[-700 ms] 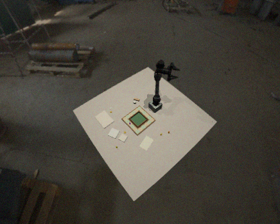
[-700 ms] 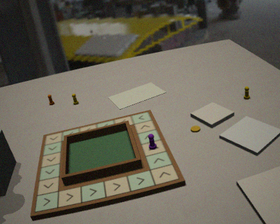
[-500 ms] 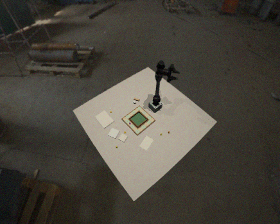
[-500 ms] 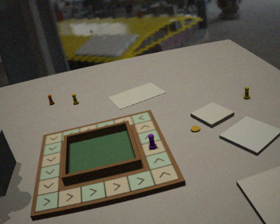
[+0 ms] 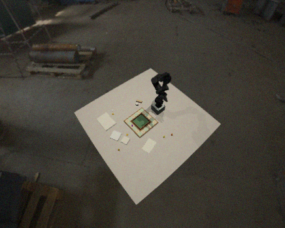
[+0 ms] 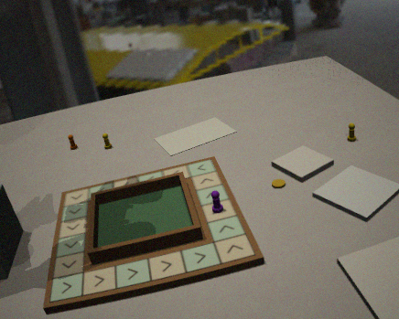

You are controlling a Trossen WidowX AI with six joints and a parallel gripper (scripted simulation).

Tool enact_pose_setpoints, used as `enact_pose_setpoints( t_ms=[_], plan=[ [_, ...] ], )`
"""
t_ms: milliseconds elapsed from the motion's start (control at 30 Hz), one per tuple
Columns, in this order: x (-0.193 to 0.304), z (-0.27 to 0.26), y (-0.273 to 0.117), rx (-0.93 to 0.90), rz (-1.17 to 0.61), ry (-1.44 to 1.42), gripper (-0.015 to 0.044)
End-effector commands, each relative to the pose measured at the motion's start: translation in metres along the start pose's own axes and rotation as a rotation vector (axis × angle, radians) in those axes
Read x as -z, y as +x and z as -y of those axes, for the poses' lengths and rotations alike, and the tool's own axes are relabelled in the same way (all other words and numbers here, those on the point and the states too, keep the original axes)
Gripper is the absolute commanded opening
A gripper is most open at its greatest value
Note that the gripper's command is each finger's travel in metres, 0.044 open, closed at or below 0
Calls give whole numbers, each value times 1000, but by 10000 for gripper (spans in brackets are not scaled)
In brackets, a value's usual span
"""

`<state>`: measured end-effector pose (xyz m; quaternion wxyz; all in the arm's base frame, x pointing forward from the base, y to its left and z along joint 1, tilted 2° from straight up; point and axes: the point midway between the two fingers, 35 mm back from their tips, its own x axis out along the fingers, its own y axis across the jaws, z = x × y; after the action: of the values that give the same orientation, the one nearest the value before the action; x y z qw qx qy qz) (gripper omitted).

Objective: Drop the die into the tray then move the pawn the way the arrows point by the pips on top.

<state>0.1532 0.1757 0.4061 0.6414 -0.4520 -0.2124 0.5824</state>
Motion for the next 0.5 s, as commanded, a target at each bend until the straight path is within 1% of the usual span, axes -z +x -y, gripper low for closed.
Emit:
enact_pose_setpoints(
  t_ms=[0,100,233,467],
  plan=[
    [73,1,1,24,-208,199,275],
    [125,-4,-8,50,-356,343,275],
    [190,-19,-30,93,-547,540,275],
    [287,-71,-92,188,-870,902,275]
  ],
)
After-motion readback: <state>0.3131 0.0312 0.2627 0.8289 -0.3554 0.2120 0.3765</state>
